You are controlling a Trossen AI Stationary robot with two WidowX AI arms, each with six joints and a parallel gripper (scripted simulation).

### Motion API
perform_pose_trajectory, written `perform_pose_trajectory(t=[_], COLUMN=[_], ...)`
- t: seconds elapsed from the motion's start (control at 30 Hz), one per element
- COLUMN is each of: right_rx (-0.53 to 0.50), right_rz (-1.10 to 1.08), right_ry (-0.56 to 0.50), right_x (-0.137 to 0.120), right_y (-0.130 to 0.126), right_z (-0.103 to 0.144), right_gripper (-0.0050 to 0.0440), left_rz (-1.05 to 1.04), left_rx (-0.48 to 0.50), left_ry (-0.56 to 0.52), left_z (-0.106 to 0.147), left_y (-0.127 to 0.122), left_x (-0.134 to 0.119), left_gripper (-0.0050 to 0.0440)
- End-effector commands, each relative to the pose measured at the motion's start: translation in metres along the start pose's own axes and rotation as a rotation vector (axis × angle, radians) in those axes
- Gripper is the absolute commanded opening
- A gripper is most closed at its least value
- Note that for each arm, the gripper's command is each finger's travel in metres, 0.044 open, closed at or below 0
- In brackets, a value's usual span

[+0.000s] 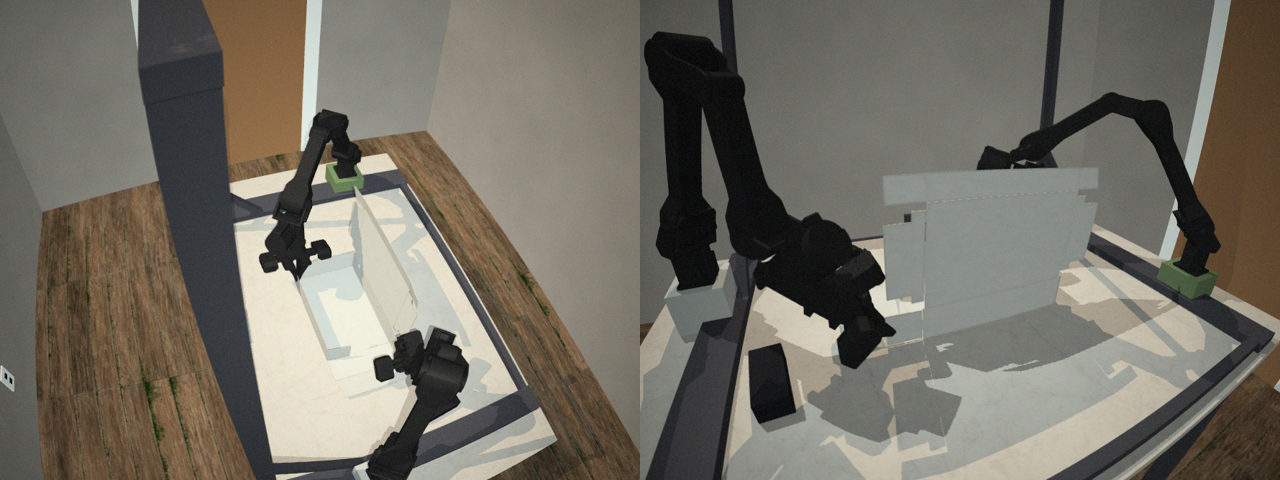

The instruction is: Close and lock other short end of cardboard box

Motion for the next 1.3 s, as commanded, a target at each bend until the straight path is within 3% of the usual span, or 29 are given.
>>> perform_pose_trajectory(t=[0.0,0.63,0.77,1.27], right_rx=[-0.033,-0.102,-0.166,-0.201], right_rz=[-0.018,-0.092,-0.162,-0.206], right_ry=[-0.005,0.018,0.042,0.057], right_x=[0.008,0.013,0.017,0.018], right_y=[0.004,0.015,0.022,0.029], right_z=[0.001,0.001,-0.001,-0.004], right_gripper=[0.0000,0.0000,0.0000,0.0000], left_rz=[0.002,0.003,0.003,0.003], left_rx=[0.015,0.016,0.017,0.018], left_ry=[0.015,0.015,0.015,0.014], left_z=[0.007,0.007,0.007,0.007], left_y=[0.002,0.002,0.002,0.002], left_x=[-0.004,-0.004,-0.004,-0.004], left_gripper=[0.0006,0.0006,0.0006,0.0006])
Point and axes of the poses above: on each arm, the point midway between the two fingers, 35 mm back from their tips, its own z axis back along the fingers, its own y axis across the jaws, x = y × z, the point moved 5 cm from there along z, back along the fingers, and after that the axes turned 1 degree about z, right-handed, at the moved point
